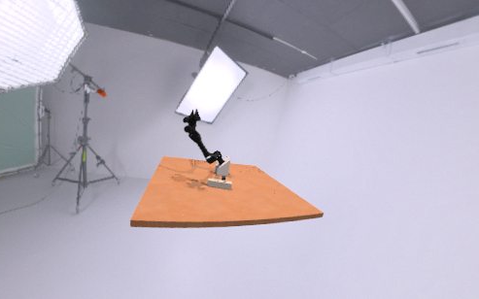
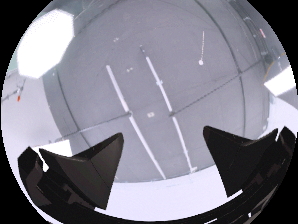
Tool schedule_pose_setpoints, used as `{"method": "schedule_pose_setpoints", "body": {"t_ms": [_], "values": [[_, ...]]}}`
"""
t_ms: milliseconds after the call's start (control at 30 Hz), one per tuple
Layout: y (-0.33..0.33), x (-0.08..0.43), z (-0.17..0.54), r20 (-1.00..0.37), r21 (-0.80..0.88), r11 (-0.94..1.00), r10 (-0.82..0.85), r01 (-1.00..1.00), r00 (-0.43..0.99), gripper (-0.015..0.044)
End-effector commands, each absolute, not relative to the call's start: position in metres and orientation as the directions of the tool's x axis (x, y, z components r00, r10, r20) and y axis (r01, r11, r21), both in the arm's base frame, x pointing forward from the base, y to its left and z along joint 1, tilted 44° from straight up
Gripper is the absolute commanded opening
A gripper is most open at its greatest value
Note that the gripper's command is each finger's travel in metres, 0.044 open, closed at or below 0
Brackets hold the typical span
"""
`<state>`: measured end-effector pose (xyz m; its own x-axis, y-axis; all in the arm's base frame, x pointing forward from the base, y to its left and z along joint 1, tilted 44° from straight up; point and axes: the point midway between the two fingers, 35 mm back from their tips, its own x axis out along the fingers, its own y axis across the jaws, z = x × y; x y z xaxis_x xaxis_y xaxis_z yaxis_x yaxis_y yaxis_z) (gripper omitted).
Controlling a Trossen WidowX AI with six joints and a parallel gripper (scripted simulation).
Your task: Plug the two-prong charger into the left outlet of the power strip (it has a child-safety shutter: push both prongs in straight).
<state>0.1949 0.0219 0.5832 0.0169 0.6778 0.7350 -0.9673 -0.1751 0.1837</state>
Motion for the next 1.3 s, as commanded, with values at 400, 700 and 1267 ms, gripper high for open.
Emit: {"method": "schedule_pose_setpoints", "body": {"t_ms": [400, 700, 1267], "values": [[0.029, 0.135, 0.592, 0.685, 0.087, -0.085, 0.728, -0.993, -0.002, 0.0440], [0.046, 0.091, 0.591, 0.637, 0.016, -0.022, 0.771, -1.000, -0.006, 0.0440], [0.100, 0.035, 0.572, 0.488, -0.093, 0.116, 0.871, -0.989, 0.056, 0.0440]]}}
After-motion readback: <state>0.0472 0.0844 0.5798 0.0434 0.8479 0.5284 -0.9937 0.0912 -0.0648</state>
